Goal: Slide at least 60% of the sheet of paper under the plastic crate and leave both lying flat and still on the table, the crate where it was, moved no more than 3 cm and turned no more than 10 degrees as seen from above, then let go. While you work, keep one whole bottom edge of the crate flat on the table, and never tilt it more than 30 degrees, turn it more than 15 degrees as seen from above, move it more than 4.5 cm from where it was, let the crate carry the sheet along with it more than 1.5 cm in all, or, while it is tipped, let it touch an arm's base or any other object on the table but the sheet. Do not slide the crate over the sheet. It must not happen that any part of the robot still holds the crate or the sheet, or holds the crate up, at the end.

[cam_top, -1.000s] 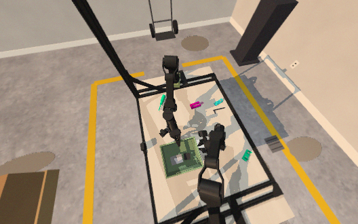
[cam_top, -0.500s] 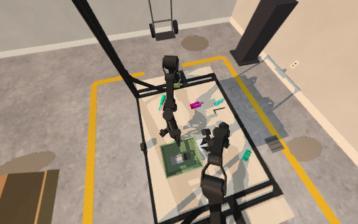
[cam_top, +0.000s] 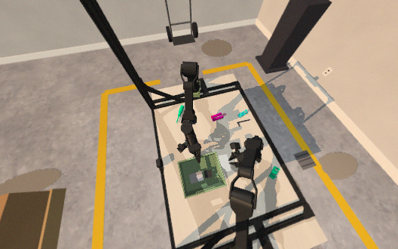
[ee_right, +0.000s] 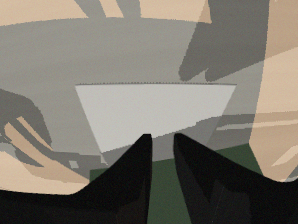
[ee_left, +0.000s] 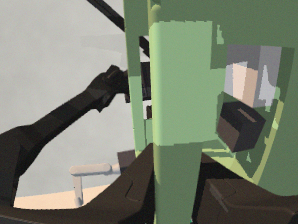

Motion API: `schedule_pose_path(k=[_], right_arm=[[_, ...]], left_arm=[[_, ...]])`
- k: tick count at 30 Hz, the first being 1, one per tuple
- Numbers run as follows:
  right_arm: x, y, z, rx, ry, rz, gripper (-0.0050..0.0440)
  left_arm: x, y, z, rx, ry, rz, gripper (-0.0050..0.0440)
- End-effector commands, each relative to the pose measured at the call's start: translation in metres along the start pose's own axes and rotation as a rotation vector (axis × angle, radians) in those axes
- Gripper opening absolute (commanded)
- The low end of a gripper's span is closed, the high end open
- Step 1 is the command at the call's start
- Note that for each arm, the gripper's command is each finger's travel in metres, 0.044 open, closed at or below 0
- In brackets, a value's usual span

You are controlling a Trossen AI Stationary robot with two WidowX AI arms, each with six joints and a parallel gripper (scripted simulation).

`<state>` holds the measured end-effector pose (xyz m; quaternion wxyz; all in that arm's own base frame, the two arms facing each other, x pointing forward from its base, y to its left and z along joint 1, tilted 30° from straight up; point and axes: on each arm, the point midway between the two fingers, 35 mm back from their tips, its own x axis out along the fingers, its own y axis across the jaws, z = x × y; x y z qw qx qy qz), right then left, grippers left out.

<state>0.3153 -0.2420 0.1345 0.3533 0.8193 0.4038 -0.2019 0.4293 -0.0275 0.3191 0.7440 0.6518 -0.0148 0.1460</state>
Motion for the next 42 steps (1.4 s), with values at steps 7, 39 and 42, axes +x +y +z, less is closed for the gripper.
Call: schedule_pose_path(k=[7, 39, 42], right_arm=[[0.011, 0.001, 0.010, 0.003, 0.006, 0.001, 0.0060], [0.030, 0.001, 0.020, 0.003, 0.006, 0.001, 0.0060], [0.030, 0.001, 0.020, 0.003, 0.006, 0.001, 0.0060]], left_arm=[[-0.002, 0.032, 0.001, -0.022, -0.002, 0.081, 0.0000], [-0.002, 0.032, 0.001, -0.022, -0.002, 0.081, 0.0000], [-0.002, 0.032, 0.001, -0.022, -0.002, 0.081, 0.0000]])
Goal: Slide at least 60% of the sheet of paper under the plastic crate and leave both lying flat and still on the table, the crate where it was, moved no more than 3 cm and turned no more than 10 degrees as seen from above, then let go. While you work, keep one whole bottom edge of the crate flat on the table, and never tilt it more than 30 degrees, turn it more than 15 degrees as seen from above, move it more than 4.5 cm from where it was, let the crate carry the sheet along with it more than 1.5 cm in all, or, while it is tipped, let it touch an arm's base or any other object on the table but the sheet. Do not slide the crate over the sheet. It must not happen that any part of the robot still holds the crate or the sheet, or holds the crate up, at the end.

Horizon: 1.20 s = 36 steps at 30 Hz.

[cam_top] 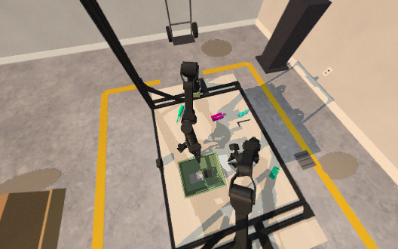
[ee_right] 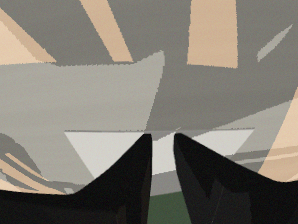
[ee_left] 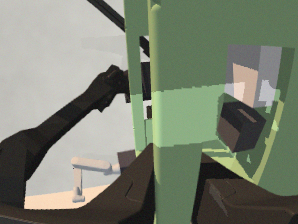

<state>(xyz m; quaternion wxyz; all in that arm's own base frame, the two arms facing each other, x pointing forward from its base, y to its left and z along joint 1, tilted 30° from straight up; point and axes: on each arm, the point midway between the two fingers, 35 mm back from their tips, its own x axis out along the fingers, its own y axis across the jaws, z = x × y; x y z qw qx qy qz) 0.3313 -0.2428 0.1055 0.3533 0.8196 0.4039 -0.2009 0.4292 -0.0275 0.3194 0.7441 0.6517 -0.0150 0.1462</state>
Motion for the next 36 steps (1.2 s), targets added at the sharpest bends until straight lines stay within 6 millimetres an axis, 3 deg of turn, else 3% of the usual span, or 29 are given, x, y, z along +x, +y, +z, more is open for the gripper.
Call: schedule_pose_path(k=[1, 36], right_arm=[[0.0025, -0.0001, 0.0011, 0.004, 0.004, 0.000, 0.0060], [0.0104, -0.0014, -0.0072, 0.004, 0.004, 0.000, 0.0060]], left_arm=[[-0.0017, 0.0316, 0.0008, -0.022, -0.002, 0.080, 0.0000], [-0.0017, 0.0316, 0.0008, -0.022, -0.002, 0.080, 0.0000]])
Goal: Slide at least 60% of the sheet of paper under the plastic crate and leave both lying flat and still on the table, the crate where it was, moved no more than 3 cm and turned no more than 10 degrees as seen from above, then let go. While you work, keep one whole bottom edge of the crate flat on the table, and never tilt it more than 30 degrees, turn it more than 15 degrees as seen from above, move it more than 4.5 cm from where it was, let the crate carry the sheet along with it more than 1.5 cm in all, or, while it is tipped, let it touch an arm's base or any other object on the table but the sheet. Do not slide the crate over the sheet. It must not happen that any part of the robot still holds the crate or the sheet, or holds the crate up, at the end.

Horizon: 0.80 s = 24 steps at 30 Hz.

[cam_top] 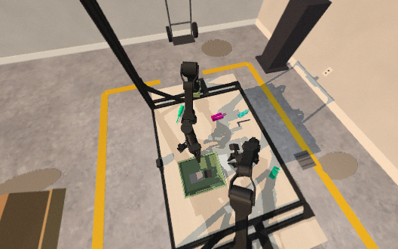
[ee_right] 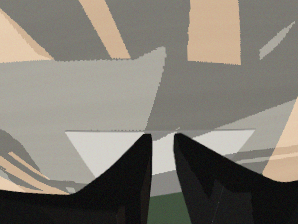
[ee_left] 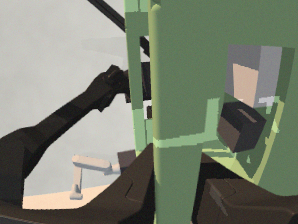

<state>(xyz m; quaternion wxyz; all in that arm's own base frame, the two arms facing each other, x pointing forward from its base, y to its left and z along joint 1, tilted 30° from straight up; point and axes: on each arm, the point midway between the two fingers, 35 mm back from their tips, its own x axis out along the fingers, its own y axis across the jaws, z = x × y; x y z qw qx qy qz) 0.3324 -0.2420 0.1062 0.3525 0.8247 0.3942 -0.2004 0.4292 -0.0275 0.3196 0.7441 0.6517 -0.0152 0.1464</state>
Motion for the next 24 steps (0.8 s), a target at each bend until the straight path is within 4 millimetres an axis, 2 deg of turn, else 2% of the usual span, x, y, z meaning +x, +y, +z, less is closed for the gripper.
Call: schedule_pose_path(k=[1, 24], right_arm=[[0.0097, -0.0024, -0.0061, -0.005, 0.007, -0.020, 0.0060], [0.0144, -0.0037, -0.0144, -0.005, 0.007, -0.020, 0.0060]], left_arm=[[-0.0017, 0.0314, 0.0008, -0.022, -0.001, 0.079, 0.0000], [-0.0017, 0.0314, 0.0008, -0.022, -0.001, 0.079, 0.0000]])
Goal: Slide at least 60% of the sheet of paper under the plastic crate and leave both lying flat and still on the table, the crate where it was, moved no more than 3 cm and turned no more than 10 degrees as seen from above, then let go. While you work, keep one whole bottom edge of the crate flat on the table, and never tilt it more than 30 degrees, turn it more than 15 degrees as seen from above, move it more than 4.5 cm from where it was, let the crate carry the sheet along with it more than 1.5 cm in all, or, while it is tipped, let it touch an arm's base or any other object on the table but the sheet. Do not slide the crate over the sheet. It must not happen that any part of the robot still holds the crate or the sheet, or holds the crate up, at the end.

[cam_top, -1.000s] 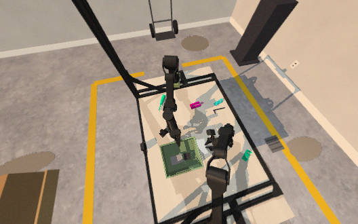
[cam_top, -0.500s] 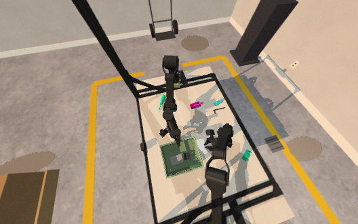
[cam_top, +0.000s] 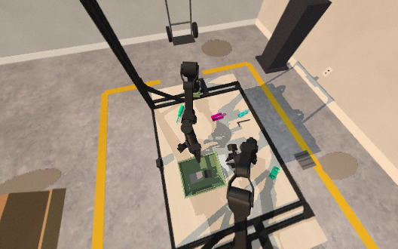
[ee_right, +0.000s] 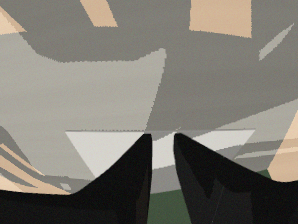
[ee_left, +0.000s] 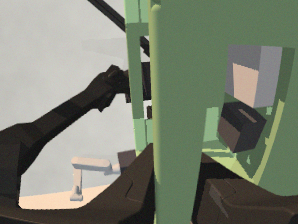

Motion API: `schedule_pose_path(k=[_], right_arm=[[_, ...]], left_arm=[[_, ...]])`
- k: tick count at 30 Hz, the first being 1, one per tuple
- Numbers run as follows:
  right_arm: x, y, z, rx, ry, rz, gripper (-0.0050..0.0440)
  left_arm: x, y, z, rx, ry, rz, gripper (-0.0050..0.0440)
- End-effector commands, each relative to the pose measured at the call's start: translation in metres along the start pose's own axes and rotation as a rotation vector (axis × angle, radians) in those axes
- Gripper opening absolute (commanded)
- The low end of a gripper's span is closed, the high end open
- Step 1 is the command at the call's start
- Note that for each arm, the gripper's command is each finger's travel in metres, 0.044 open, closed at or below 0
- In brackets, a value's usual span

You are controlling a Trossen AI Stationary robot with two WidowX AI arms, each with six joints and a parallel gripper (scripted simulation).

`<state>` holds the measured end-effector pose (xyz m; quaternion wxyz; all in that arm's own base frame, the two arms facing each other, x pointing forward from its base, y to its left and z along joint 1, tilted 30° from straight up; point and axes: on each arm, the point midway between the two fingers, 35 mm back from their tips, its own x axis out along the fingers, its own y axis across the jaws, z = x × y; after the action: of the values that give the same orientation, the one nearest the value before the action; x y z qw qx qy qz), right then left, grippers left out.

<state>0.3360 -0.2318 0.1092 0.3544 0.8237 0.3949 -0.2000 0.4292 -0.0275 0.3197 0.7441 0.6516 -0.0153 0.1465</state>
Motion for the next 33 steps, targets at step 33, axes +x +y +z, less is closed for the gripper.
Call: schedule_pose_path(k=[33], right_arm=[[0.017, -0.005, -0.019, 0.000, 0.008, -0.019, 0.0060]], left_arm=[[-0.002, 0.031, 0.001, -0.021, -0.001, 0.079, 0.0000]])
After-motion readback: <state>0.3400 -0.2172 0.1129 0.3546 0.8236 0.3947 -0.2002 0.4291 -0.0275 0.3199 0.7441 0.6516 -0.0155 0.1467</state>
